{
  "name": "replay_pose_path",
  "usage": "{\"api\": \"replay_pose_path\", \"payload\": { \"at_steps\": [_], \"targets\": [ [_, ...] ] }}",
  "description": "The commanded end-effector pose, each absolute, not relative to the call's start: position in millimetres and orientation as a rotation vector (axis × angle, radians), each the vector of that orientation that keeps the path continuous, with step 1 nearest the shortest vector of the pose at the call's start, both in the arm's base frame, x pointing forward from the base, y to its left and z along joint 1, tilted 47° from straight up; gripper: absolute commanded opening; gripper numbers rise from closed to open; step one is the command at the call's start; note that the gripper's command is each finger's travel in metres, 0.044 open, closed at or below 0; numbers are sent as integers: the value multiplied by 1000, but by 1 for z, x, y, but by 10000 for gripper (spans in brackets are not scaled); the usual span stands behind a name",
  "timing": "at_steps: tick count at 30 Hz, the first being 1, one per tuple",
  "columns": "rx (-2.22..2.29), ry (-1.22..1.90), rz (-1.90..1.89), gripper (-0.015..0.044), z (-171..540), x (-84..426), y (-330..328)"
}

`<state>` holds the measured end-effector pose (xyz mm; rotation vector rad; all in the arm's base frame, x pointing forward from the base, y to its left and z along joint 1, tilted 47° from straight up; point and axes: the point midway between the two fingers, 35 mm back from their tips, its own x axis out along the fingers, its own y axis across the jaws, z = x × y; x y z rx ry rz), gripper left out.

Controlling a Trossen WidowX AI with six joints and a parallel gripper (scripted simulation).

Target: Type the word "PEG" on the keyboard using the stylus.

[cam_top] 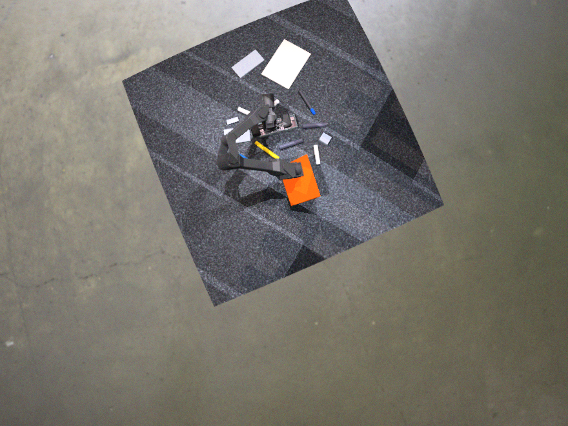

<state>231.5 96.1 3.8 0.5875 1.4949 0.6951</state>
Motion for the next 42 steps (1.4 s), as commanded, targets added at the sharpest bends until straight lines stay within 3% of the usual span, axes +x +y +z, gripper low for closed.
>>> {"api": "replay_pose_path", "payload": {
  "at_steps": [1,27,31,35,42],
  "targets": [
    [611,1517,684,0,6,224,100],
    [618,1509,678,0,44,230,59],
    [617,1509,679,105,44,230,59],
    [617,1509,679,0,44,230,59],
    [617,1509,679,0,44,230,59]
  ]
}}
